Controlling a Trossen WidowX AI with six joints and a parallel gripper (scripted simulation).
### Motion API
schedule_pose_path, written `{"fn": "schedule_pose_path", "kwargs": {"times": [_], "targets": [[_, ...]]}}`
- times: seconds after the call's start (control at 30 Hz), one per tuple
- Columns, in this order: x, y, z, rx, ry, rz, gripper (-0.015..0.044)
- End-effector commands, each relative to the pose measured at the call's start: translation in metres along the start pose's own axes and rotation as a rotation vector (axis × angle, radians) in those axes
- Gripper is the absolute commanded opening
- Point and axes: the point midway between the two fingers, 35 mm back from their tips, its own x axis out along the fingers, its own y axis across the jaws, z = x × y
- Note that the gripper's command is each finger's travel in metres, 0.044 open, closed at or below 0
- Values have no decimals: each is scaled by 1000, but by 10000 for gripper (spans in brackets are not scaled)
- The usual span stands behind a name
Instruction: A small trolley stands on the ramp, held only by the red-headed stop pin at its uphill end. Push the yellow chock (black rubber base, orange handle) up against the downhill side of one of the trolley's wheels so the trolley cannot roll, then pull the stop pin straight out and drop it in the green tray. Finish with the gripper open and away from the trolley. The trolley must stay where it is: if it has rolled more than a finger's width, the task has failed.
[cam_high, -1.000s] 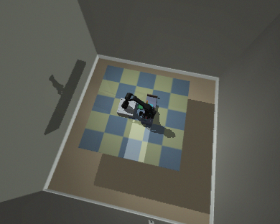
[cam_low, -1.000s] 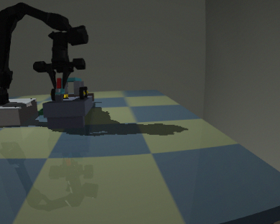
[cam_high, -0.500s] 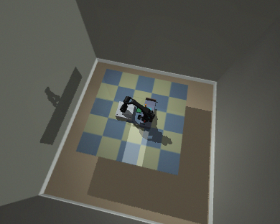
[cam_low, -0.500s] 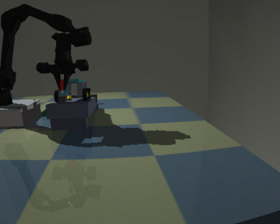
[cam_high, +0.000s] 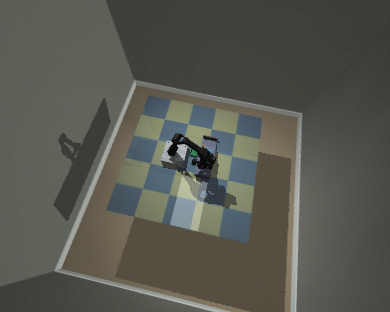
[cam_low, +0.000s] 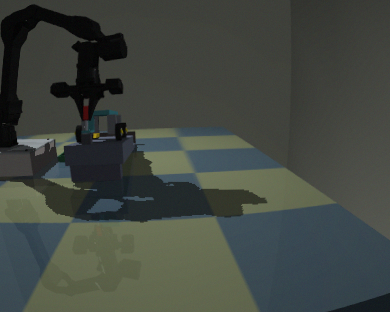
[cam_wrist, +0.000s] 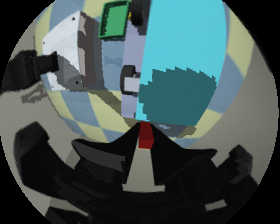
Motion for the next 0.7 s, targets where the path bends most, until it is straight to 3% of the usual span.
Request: {"fn": "schedule_pose_path", "kwargs": {"times": [0.0,0.67], "targets": [[-4,0,-1,3,4,-2,0],[-22,0,-3,3,4,-2,0]]}}
